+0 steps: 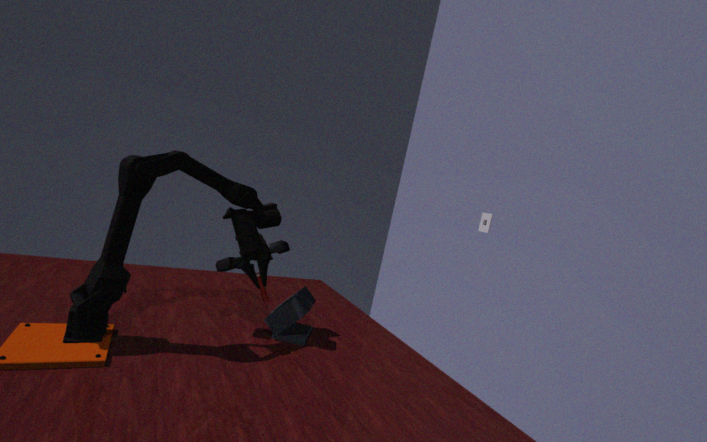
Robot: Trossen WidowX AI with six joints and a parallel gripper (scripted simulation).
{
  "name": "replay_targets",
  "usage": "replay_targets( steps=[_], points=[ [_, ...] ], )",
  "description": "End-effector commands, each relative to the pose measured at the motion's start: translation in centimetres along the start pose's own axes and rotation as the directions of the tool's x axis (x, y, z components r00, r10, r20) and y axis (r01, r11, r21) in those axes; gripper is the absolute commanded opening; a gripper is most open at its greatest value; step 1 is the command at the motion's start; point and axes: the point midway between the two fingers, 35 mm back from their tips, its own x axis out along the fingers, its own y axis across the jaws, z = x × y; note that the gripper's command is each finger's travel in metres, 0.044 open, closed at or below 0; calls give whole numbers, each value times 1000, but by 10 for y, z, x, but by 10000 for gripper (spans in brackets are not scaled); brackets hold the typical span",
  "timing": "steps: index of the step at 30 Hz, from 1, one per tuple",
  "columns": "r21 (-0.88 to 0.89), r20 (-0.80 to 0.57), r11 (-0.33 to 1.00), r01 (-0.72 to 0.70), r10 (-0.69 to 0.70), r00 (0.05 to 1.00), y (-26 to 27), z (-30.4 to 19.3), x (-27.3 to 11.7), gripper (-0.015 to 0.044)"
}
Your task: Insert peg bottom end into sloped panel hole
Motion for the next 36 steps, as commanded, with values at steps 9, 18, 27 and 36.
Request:
replay_targets(
  steps=[9,18,27,36],
  points=[
    [-76,10,995,58,-57,998,2,15,-8,0],
    [-130,22,986,100,-98,995,4,26,-15,0],
    [-181,37,973,143,-139,990,7,37,-22,0],
    [-230,53,955,186,-179,982,11,47,-30,0]
  ],
)
